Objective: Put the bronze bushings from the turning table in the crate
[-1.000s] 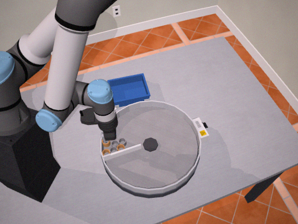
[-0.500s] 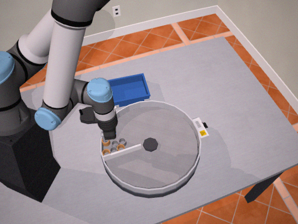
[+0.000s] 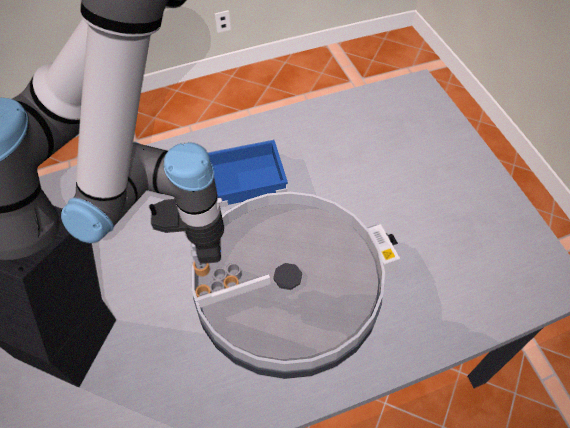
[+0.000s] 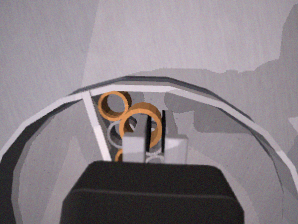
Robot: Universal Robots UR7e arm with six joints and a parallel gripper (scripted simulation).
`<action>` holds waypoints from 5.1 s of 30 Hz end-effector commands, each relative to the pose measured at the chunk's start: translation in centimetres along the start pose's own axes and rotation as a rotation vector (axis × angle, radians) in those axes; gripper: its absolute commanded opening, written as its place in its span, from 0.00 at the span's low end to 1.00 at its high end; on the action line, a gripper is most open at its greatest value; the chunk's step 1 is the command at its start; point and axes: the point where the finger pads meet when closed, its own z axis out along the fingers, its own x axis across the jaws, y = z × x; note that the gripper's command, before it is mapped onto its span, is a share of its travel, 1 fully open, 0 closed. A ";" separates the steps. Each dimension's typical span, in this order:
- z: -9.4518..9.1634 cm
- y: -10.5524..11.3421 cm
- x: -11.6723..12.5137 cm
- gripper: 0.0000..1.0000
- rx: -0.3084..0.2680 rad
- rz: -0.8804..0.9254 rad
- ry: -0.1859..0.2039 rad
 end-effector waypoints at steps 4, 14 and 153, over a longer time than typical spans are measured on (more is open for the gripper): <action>-0.8 0.1 0.0 0.00 0.000 0.000 0.000; -2.9 0.1 0.0 0.00 0.000 0.000 0.000; 5.0 5.5 28.2 0.00 0.002 0.000 0.001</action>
